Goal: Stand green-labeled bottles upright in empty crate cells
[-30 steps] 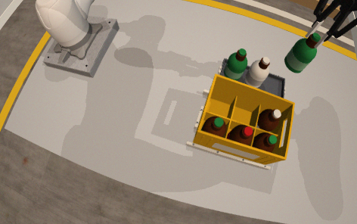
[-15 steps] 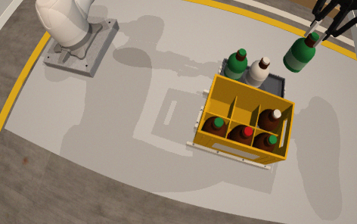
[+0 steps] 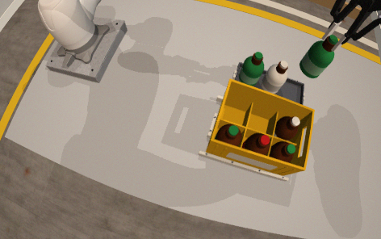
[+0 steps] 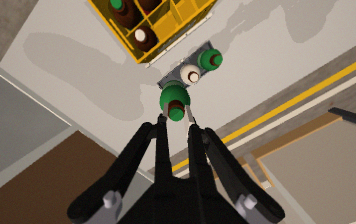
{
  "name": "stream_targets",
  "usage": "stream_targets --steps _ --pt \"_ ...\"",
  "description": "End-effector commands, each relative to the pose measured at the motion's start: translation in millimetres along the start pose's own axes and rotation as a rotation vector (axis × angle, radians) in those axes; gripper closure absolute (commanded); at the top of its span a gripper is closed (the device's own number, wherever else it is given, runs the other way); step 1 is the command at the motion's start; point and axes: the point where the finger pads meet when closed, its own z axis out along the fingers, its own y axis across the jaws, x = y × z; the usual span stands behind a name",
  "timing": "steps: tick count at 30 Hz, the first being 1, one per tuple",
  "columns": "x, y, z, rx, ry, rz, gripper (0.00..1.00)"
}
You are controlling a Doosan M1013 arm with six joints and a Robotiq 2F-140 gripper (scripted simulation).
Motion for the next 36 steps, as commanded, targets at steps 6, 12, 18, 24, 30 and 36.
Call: stream_targets --steps 6,12,18,24,30,36 --pt "10 1 -2 -0.002 -0.008 -0.004 1.0" --pt "19 2 -2 -0.002 -0.008 -0.004 1.0" --pt "26 2 -2 -0.002 -0.008 -0.004 1.0" --pt "36 3 -2 -0.002 -0.008 -0.004 1.0" --pt "48 4 -2 -0.002 -0.008 -0.004 1.0" --pt "56 5 -2 -0.002 -0.008 -0.004 1.0"
